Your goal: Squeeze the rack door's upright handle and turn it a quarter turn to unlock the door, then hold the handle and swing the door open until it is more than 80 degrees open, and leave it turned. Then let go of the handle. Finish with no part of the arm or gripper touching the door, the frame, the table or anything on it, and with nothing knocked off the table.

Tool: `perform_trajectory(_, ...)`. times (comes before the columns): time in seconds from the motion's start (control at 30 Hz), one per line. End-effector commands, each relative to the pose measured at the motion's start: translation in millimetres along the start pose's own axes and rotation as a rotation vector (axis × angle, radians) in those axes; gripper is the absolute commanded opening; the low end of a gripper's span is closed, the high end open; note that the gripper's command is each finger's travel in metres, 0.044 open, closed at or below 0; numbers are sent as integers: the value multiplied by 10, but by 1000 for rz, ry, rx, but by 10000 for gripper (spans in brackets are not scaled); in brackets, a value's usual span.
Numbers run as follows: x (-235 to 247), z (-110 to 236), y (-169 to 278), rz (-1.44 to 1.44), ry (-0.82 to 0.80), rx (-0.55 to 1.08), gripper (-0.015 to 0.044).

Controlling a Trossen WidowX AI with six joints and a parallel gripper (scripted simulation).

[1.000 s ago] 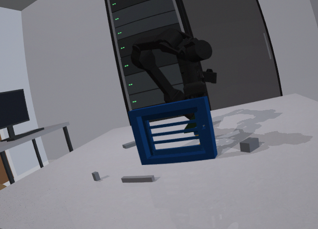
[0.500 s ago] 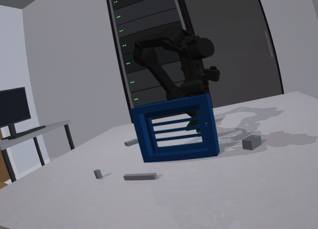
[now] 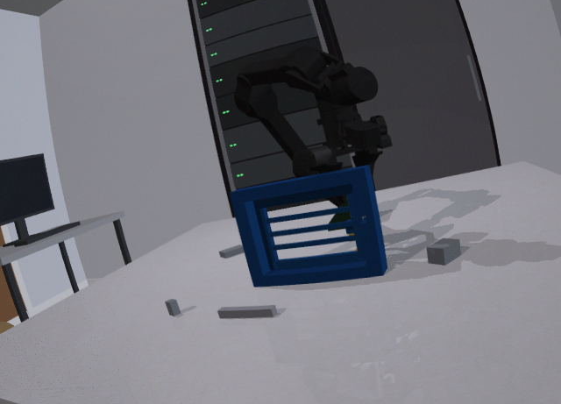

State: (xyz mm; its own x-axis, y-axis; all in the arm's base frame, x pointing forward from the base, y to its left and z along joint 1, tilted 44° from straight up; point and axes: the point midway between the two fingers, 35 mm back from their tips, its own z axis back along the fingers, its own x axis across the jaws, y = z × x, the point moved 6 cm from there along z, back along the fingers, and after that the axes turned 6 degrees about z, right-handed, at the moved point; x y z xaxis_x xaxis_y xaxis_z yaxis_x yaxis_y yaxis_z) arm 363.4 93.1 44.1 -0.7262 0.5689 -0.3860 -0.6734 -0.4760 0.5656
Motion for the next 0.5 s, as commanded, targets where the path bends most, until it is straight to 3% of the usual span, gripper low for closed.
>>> perform_trajectory(0.0, -3, -4, 5, -190, 2, 3, 282)
perform_trajectory(0.47, -3, -4, 5, -884, 3, 2, 282)
